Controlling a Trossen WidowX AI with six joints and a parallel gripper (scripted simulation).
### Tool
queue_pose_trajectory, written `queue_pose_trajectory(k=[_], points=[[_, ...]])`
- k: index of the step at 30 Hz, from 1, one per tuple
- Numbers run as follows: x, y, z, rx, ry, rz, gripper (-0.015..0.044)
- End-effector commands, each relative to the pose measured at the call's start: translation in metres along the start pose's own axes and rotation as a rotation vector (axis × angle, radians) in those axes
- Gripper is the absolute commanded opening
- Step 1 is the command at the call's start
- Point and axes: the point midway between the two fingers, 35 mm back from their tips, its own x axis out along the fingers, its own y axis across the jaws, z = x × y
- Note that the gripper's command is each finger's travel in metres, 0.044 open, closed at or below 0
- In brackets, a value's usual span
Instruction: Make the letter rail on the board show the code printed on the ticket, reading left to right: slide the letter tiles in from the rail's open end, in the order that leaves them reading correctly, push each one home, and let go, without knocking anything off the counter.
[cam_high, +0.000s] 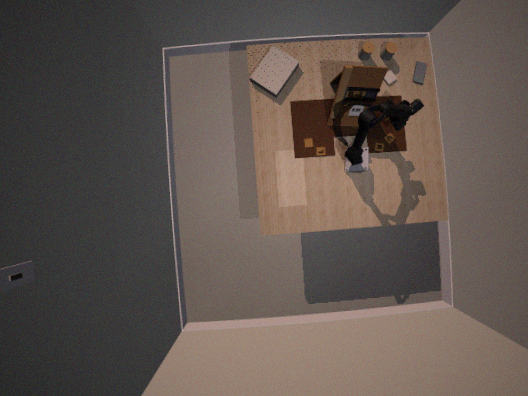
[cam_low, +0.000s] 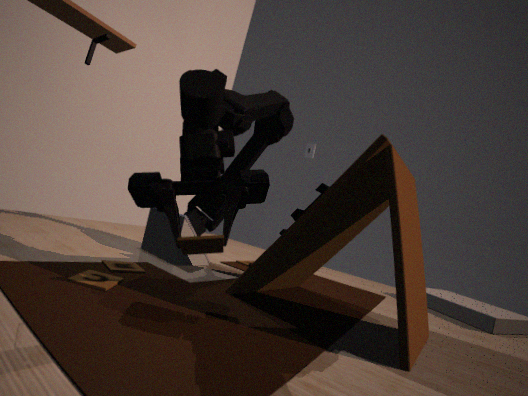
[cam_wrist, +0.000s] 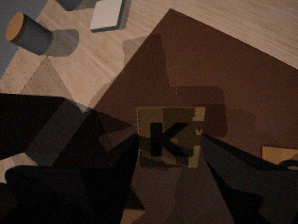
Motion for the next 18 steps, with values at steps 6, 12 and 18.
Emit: queue_pose_trajectory(k=[6, 12, 18], points=[[-0.009, 0.021, 0.017, -0.206, -0.096, 0.089, 0.0000], [-0.019, 0.038, 0.030, -0.365, -0.173, 0.151, 0.0000], [-0.031, 0.057, 0.042, -0.540, -0.258, 0.215, 0.0000]])
